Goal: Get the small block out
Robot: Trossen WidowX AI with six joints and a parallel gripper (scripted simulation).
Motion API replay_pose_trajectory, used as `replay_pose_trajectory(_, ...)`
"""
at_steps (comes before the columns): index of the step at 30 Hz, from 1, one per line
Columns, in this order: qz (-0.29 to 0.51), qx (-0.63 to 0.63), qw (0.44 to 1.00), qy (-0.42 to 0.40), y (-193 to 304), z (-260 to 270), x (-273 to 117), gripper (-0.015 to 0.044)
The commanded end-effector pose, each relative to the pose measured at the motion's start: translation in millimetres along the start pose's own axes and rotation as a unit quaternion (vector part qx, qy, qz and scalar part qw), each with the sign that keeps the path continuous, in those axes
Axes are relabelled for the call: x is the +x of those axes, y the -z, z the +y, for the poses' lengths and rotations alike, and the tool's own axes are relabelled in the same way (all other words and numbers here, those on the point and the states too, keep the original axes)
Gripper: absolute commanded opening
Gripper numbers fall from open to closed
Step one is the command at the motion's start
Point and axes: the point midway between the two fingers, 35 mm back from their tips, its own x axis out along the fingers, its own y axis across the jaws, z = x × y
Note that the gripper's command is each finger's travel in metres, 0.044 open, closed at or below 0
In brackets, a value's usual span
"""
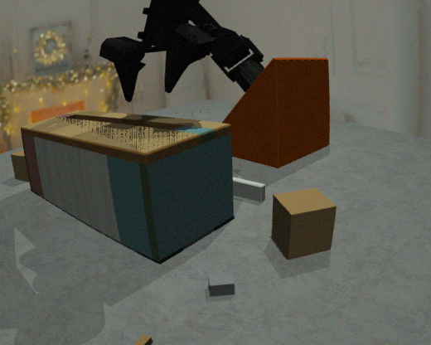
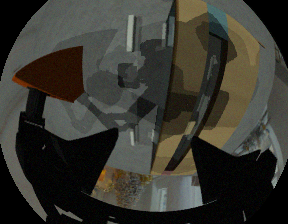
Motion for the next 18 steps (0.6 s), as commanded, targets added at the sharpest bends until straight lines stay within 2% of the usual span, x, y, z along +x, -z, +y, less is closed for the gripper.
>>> replay_pose_trajectory(1,0.002,-0.004,1.000,-0.002,-1,0,6,0.0400)
replay_pose_trajectory(18,0.001,-0.005,1.000,-0.001,-12,-5,32,0.0400)
